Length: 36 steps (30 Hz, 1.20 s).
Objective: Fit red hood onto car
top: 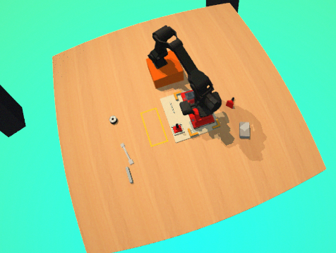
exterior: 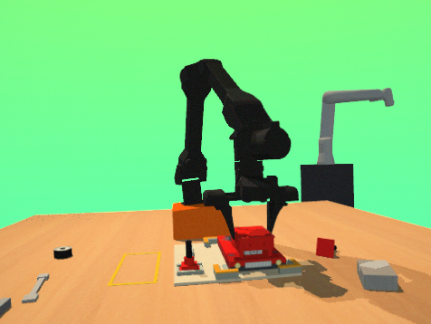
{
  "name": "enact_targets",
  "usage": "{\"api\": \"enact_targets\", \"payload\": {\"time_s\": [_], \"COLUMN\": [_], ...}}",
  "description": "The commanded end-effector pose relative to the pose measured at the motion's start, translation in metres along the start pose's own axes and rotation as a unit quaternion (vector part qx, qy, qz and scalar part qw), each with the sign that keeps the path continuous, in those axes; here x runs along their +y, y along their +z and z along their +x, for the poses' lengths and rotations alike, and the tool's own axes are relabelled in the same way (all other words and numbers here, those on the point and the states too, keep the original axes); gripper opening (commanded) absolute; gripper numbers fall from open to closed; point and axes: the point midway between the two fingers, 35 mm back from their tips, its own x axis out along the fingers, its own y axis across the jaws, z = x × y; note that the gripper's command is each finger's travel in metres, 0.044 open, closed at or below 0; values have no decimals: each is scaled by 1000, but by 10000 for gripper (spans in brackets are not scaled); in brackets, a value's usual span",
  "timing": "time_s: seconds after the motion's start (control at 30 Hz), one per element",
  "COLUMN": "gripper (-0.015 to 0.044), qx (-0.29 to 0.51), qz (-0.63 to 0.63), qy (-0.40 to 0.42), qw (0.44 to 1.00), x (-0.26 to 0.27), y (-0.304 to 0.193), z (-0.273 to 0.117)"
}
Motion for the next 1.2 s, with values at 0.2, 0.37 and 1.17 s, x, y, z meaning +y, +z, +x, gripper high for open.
{"api": "enact_targets", "payload": {"time_s": [0.2,0.37,1.17], "gripper": [0,0,0], "qx": [1,1,-1], "qz": [0,0,1], "qy": [0,0,0], "qw": [1000,1000,1000], "x": [0,0,0], "y": [-1,0,-2], "z": [-3,-6,-5]}}
